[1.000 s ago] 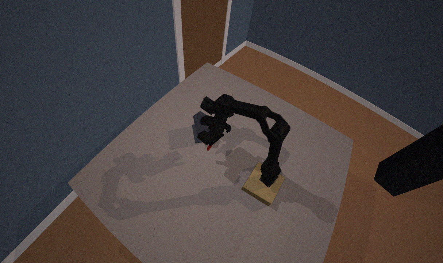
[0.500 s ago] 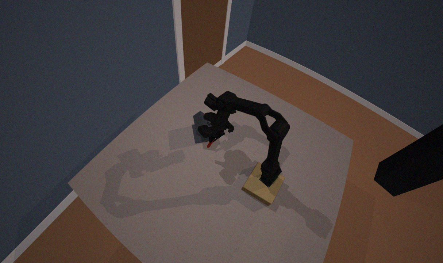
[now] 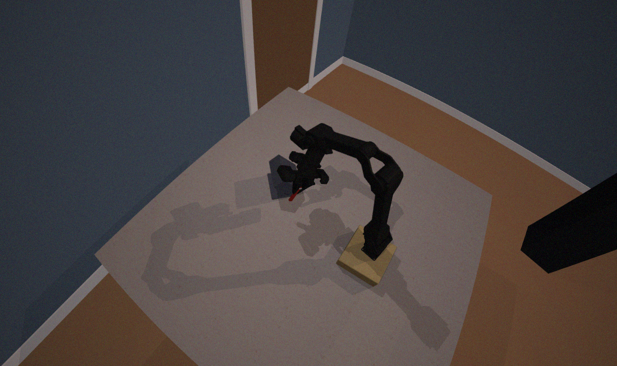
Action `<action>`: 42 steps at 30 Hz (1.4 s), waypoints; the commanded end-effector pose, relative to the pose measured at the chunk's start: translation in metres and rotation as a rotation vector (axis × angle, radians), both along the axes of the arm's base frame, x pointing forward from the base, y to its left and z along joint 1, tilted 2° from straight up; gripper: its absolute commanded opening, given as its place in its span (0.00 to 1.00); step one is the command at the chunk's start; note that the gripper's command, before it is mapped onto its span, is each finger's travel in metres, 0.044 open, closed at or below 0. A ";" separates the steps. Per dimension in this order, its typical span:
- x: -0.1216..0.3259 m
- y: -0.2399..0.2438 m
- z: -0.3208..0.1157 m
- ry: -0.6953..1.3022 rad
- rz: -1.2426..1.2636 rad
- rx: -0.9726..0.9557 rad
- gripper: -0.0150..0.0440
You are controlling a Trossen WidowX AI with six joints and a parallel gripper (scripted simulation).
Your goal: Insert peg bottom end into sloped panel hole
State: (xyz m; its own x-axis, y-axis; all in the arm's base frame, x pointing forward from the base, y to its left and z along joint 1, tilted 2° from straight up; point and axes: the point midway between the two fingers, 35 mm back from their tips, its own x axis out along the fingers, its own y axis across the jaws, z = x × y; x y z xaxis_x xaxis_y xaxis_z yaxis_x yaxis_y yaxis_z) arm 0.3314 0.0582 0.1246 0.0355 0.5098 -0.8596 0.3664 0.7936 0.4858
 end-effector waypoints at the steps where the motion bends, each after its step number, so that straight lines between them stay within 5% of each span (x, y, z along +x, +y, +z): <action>1: 0.003 -0.005 -0.001 0.037 -0.066 0.026 0.25; 42: 0.023 -0.055 0.007 0.274 -0.592 0.246 0.25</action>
State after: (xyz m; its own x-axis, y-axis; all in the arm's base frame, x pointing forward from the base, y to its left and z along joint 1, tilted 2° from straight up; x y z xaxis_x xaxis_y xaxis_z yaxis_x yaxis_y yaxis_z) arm 0.3528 0.0083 0.1331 0.1589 0.6397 -0.7520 0.8073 0.3543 0.4720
